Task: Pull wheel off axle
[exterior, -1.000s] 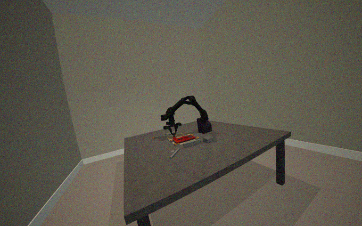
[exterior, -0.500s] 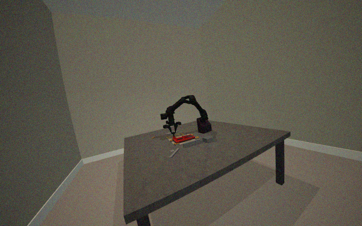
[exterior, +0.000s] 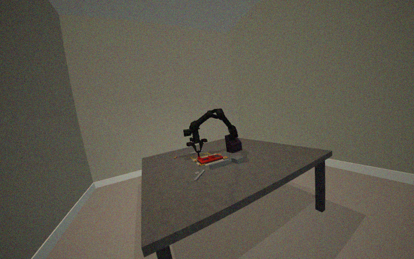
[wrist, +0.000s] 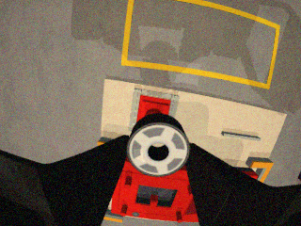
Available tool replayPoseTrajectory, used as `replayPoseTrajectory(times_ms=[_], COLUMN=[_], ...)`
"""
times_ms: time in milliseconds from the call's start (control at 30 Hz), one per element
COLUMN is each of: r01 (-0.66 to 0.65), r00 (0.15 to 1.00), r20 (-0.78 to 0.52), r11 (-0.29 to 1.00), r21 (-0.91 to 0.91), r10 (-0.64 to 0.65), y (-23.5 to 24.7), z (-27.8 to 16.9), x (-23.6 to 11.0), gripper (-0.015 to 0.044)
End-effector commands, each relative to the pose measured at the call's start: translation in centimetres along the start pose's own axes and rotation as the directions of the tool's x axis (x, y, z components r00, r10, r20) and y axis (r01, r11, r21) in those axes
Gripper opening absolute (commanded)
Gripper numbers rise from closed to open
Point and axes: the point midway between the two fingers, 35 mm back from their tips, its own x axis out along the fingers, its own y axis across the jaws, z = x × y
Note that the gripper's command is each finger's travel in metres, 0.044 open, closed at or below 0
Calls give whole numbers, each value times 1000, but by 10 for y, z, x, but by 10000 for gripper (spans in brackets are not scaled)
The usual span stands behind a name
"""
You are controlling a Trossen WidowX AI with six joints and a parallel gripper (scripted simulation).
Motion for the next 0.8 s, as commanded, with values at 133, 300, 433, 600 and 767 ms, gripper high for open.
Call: replayPoseTrajectory(times_ms=[133, 300, 433, 600, 767], r01=[-11, -5, -8, -10, -11], r00=[1000, 1000, 1000, 1000, 1000], r20=[7, 2, 8, 14, 15], r11=[1000, 1000, 1000, 1000, 1000], r21=[-5, 4, 9, 11, 6], r10=[11, 5, 8, 10, 11], y=[-2, -4, -10, -20, -30], z=[0, 4, 21, 42, 63], x=[-34, -27, -30, -32, -34], gripper=[0, 0, 0, 0, 0])
